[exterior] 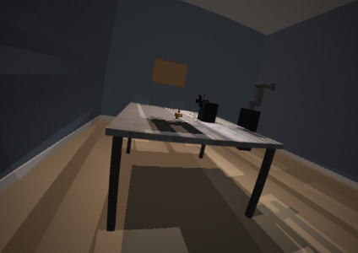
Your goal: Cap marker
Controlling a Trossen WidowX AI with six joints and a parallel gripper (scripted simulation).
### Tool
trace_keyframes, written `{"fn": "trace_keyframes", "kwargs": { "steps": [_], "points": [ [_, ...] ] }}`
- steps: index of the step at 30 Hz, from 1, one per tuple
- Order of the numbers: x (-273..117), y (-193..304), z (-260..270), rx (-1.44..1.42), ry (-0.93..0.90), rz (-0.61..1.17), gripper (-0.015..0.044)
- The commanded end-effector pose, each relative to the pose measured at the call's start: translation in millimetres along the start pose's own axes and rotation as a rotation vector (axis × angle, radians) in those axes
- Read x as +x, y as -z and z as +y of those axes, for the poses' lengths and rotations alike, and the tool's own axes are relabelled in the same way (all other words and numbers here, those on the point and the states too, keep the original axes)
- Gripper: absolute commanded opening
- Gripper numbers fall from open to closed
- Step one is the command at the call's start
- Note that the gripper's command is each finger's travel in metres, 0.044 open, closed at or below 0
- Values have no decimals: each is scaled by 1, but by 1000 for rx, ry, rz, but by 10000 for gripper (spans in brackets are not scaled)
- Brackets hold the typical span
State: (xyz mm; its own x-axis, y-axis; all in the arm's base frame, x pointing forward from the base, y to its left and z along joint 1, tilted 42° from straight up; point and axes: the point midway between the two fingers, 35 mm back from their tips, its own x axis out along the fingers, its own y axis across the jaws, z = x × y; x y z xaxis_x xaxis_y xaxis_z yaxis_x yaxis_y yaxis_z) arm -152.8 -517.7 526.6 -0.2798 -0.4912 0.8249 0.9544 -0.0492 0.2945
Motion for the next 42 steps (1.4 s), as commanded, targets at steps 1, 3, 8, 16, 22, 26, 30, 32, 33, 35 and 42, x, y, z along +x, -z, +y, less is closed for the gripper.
{"fn": "trace_keyframes", "kwargs": {
  "steps": [1,3,8,16,22,26,30,32,33,35,42],
  "points": [
    [-11,24,41,37,-11,87,252],
    [-19,38,65,59,-23,139,252],
    [-45,69,127,106,-63,268,252],
    [-101,100,229,162,-157,473,252],
    [-155,108,303,188,-251,622,252],
    [-195,106,350,199,-325,716,252],
    [-235,92,397,212,-422,804,252],
    [-256,81,419,218,-477,846,252],
    [-267,76,430,221,-504,866,252],
    [-288,63,450,225,-562,905,252],
    [-396,45,506,151,-751,1102,252]
  ]
}}
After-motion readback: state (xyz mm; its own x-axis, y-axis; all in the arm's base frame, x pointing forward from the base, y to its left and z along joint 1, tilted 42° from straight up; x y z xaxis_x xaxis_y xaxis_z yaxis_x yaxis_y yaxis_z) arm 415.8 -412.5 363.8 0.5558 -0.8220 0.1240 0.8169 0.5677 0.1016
